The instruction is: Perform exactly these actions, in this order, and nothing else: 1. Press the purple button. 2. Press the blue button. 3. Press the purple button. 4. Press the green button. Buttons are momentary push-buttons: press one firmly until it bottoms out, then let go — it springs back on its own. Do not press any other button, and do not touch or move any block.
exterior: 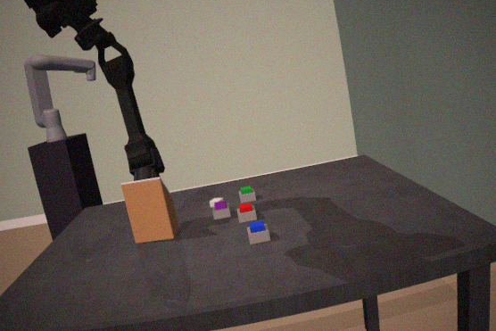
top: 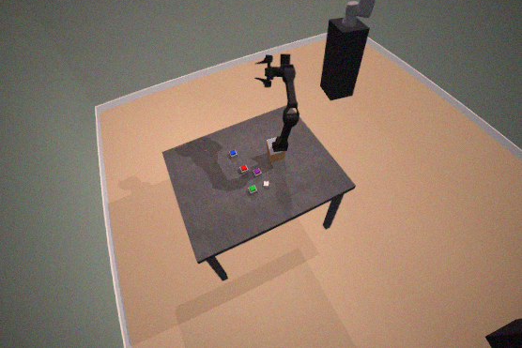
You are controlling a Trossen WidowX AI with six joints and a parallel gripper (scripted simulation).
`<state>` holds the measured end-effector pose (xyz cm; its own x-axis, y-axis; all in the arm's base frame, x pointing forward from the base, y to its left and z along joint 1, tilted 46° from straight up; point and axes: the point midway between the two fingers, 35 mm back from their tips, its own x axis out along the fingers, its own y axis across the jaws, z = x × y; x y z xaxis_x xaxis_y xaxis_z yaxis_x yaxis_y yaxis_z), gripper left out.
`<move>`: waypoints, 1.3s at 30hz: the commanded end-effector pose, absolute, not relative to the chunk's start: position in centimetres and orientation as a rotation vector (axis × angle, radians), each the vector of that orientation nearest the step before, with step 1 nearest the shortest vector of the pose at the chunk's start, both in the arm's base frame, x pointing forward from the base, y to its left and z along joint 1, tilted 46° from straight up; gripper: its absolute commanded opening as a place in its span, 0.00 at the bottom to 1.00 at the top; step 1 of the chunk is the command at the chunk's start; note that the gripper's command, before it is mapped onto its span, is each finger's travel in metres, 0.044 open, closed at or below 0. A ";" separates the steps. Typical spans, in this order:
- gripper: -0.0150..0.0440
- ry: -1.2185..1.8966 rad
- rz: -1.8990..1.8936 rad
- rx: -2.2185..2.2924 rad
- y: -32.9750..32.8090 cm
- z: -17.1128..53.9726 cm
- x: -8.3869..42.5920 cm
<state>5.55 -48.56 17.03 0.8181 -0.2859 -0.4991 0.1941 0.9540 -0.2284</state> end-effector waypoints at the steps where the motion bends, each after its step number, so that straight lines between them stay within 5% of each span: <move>1: 0.93 0.557 -0.250 -0.164 -48.4 17.0 5.9; 12: 0.93 0.621 0.052 0.087 -37.6 15.3 19.8; 21: 0.93 0.755 0.289 0.264 -25.4 13.8 26.2; 30: 0.93 0.974 0.514 0.405 -11.9 11.9 27.1; 39: 0.93 1.287 0.703 0.476 0.5 9.6 21.8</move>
<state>25.05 -4.34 10.68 0.2770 0.6722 -0.6866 -0.2309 0.7402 0.6315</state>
